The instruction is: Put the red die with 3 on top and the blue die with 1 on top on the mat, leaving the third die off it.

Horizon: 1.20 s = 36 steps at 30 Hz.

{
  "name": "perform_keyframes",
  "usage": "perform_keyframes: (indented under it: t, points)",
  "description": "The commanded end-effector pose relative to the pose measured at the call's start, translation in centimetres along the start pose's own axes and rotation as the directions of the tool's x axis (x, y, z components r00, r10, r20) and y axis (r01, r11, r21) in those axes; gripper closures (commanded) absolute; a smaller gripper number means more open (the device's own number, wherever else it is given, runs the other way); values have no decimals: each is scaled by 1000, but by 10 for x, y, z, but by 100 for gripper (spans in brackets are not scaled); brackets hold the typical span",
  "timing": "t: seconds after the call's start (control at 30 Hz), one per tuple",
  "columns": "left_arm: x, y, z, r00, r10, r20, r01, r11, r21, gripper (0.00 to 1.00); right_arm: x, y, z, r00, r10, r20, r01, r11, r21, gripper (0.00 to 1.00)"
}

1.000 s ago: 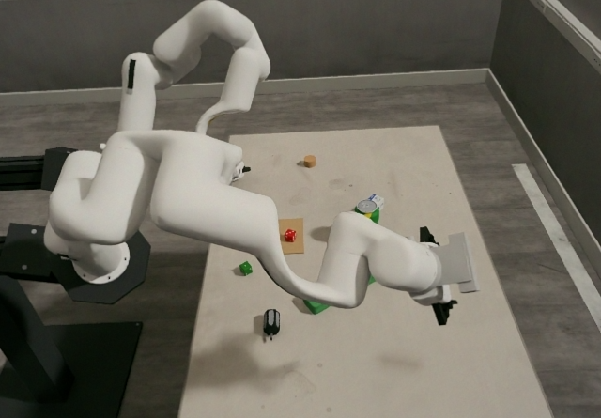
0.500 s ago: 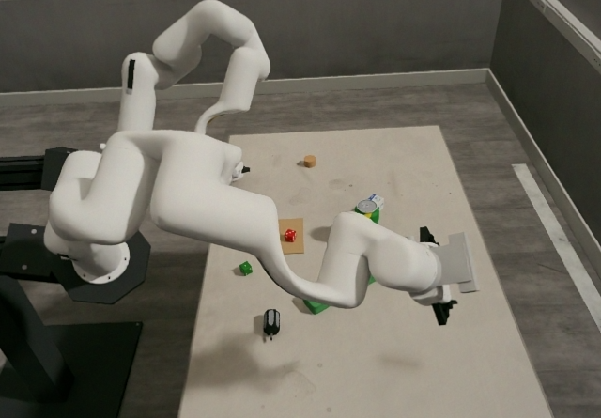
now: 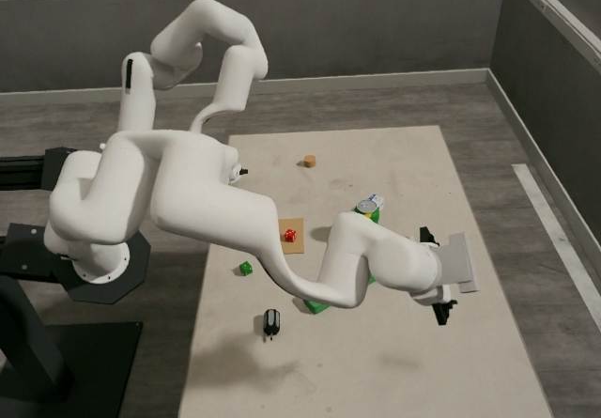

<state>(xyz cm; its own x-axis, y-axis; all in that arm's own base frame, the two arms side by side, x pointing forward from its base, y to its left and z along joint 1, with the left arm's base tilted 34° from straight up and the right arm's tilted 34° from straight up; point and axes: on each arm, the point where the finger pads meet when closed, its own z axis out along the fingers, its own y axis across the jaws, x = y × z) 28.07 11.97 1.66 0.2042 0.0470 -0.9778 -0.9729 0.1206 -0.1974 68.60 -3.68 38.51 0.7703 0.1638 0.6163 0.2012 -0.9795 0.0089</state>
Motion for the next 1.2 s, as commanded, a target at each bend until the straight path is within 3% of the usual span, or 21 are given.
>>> perform_keyframes:
  t: [0.0, 0.33, 0.7, 0.97, 1.07, 1.17]
  points:
    - [0, 0, -4, 1000, -1, 0, 1, 1000, 0, 57, 2, -1, -2, 1000, -2, -5, 2, 1000, -1, 0]
    - [-12, 0, -10, 1000, -1, 0, 1, 1000, 0, 57, 2, -1, -2, 1000, -2, -5, 2, 1000, -1, 0]
    - [-50, 0, -30, 1000, -1, 0, 1, 1000, 0, 57, 2, -1, -2, 1000, -2, -5, 2, 1000, -1, 0]
    - [-53, 0, -32, 1000, -1, 0, 1, 1000, 0, 57, 2, -1, -2, 1000, -2, -5, 2, 1000, -1, 0]
    - [-54, 1, -30, 1000, 10, -19, -10, 1000, -20, 57, 2, -1, -2, 1000, -2, -5, 2, 1000, -1, 0]
    - [-55, 7, -24, 995, 43, -90, -51, 995, -86, 57, 2, -1, -2, 1000, -2, -5, 2, 1000, -1, 0]
